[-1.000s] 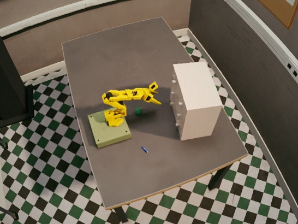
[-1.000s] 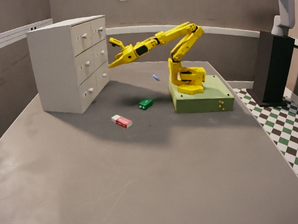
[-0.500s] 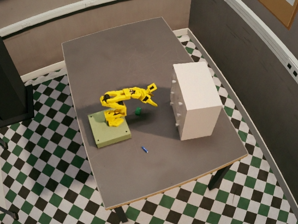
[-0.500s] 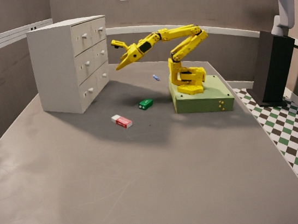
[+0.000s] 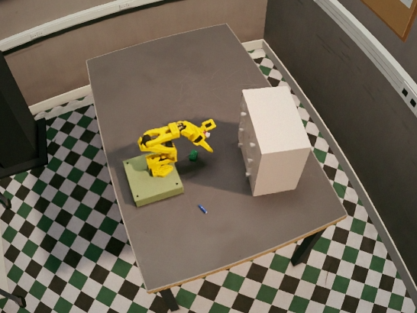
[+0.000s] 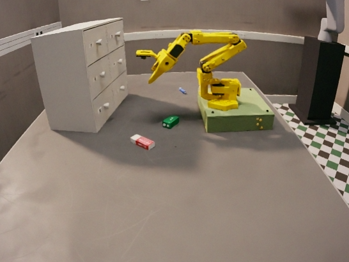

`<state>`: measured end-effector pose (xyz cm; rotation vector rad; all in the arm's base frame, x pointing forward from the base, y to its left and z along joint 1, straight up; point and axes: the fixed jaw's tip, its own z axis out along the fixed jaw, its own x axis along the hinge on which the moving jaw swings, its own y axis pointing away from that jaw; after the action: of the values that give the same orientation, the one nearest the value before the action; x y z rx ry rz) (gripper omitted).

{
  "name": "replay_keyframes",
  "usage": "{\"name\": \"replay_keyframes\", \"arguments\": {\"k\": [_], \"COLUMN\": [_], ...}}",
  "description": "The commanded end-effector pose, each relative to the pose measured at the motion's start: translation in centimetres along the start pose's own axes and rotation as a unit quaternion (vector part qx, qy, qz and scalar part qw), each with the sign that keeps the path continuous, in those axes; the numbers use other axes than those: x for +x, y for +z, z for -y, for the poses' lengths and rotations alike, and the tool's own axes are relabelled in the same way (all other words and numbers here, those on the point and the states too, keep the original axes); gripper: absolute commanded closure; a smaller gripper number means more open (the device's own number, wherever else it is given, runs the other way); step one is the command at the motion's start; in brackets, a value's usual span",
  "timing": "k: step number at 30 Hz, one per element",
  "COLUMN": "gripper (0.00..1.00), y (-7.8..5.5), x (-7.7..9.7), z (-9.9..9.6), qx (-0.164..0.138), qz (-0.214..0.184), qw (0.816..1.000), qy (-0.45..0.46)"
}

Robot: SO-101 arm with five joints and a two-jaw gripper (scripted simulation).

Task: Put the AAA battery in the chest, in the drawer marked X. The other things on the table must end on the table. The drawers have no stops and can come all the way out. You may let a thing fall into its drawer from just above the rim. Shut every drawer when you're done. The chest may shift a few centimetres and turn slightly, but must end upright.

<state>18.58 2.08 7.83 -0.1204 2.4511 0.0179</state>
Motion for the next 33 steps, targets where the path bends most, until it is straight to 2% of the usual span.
{"name": "replay_keyframes", "arguments": {"k": [1,11,33], "gripper": [0.5,0.5,0.5], "y": [-0.7,-2.4,-2.4], "x": [0.3,2.8,2.8], "z": [0.2,0.1,0.1], "qx": [0.002,0.0,0.0], "qz": [-0.009,-0.082,-0.082], "qw": [1.0,0.997,0.997], "qy": [-0.001,-0.003,-0.003]}}
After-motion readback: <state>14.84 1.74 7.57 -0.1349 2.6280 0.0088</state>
